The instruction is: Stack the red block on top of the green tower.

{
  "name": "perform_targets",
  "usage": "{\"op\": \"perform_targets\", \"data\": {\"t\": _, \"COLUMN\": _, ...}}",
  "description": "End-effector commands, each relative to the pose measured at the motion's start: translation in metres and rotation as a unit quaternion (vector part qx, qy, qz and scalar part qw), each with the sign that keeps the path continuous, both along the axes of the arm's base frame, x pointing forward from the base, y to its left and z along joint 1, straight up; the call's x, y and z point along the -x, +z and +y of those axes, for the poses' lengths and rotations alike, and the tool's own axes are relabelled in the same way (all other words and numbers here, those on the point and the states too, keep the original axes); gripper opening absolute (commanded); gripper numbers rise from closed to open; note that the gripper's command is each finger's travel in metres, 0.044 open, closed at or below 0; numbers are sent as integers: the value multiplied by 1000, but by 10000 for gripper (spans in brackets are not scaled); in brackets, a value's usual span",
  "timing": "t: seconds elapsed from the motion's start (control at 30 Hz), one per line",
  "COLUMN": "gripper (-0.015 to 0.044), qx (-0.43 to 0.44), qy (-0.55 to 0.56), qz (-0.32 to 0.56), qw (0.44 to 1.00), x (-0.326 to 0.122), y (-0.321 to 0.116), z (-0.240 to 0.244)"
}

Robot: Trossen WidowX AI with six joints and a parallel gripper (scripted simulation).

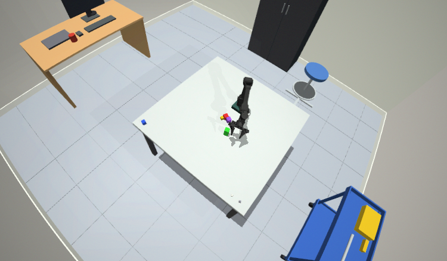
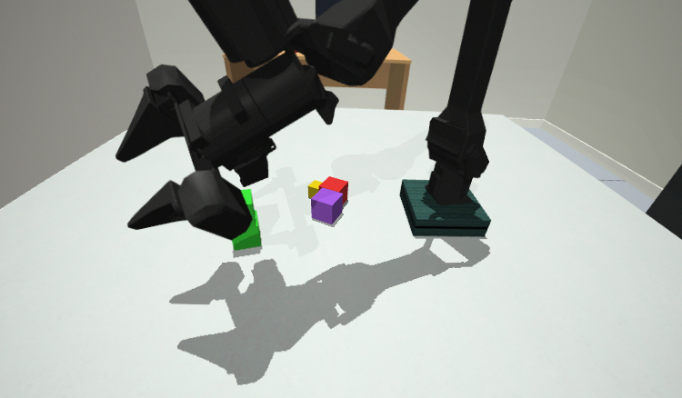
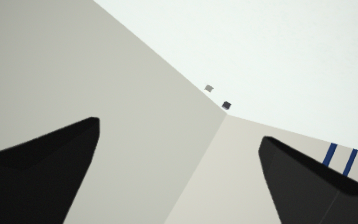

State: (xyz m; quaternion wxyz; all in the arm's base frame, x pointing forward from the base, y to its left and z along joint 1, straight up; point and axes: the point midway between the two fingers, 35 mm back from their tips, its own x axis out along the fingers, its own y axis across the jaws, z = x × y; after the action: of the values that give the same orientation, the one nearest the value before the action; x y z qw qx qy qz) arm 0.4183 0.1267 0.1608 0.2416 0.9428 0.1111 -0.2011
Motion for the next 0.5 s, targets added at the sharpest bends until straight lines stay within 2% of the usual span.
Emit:
{"op": "perform_targets", "data": {"t": 0.0, "gripper": 426, "qx": 4, "qy": 1, "qz": 1, "qw": 1000, "x": 0, "y": 0, "z": -1}}
{"op": "perform_targets", "data": {"t": 0.23, "gripper": 440, "qx": 152, "qy": 46, "qz": 45, "qw": 986, "x": 7, "y": -9, "z": -36}}
{"op": "perform_targets", "data": {"t": 0.47, "gripper": 440, "qx": 297, "qy": 109, "qz": 109, "qw": 942, "x": 25, "y": -17, "z": -73}}
